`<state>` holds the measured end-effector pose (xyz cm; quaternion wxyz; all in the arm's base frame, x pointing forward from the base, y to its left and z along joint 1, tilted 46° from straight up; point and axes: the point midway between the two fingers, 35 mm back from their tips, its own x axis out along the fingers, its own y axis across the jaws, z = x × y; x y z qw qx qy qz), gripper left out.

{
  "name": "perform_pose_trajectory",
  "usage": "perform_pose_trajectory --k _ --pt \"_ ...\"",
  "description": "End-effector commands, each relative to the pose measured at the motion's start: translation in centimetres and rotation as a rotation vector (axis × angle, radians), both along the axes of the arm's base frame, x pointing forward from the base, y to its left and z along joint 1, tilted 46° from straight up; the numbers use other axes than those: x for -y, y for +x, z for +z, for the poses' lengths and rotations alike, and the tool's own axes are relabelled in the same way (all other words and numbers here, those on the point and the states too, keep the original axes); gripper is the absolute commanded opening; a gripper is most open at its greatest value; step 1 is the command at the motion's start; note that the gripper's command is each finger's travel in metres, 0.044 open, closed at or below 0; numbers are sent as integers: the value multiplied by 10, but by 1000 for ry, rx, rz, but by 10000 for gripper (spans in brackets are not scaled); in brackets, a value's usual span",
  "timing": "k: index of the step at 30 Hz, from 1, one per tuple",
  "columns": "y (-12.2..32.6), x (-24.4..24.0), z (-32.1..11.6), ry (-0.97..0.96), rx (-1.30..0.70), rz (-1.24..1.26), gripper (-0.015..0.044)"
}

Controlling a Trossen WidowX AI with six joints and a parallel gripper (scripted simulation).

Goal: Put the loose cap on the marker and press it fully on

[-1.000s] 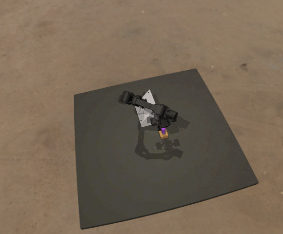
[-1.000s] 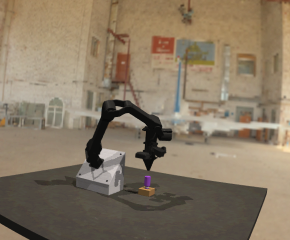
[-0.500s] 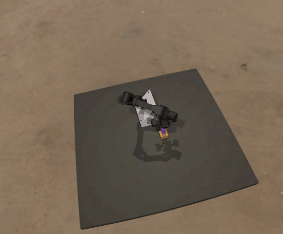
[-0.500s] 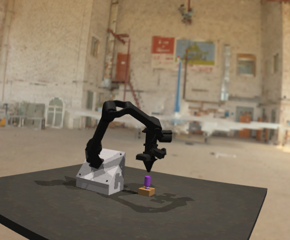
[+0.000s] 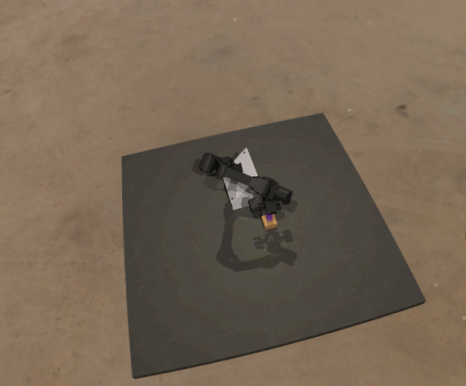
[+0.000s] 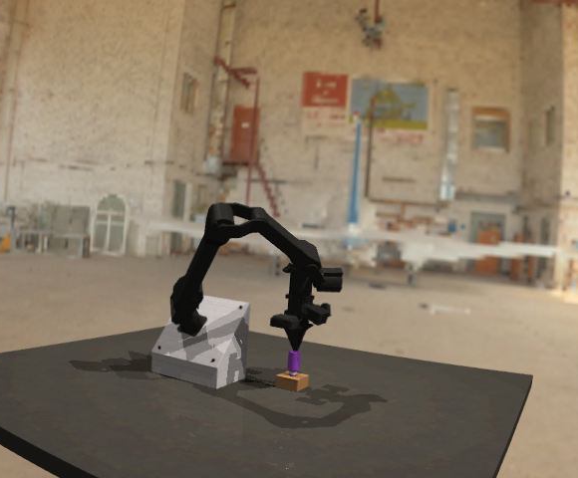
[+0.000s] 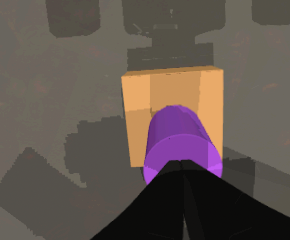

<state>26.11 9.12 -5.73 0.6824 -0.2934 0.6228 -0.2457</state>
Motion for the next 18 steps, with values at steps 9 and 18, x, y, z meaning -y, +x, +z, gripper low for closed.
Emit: perform_pose_trajectory --k 9,18 --pt "4 9 -10 -9 -6 5 0" --pt "4 -5 1 6 6 8 0"
